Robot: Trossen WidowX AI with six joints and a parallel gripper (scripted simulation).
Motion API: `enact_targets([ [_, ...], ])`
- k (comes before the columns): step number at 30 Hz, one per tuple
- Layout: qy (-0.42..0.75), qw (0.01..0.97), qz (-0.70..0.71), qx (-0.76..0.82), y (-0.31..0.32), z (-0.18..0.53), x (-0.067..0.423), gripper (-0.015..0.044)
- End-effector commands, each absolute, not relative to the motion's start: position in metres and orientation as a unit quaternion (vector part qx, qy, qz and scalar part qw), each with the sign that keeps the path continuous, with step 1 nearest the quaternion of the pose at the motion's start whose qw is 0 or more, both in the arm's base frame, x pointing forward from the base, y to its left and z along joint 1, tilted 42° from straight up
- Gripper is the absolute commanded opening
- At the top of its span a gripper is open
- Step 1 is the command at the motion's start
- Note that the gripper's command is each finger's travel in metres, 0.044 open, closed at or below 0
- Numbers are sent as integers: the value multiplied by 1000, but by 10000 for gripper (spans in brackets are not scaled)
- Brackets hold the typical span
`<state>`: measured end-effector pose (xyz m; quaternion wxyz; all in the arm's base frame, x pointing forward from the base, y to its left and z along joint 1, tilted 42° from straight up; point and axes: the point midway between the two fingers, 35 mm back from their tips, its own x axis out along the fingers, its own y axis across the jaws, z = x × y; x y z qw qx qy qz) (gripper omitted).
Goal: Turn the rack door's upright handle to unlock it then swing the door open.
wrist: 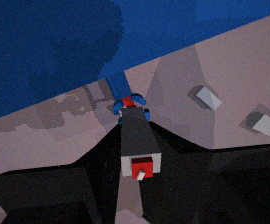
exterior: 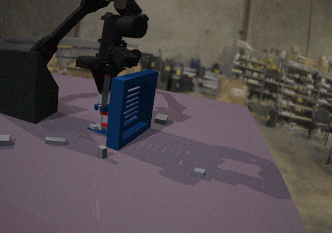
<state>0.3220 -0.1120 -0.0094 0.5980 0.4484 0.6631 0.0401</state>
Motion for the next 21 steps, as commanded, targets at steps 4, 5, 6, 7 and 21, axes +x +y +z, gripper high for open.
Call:
enact_targets([
  [4,662,516,-65,540,-110,-10,321,19],
  [5,660,503,-81,552,-110,-10,321,19],
  [6,658,489,-97,564,-110,-10,321,19],
  [7,655,475,-114,576,-110,-10,321,19],
  [21,578,252,-329,703,-110,-10,321,19],
])
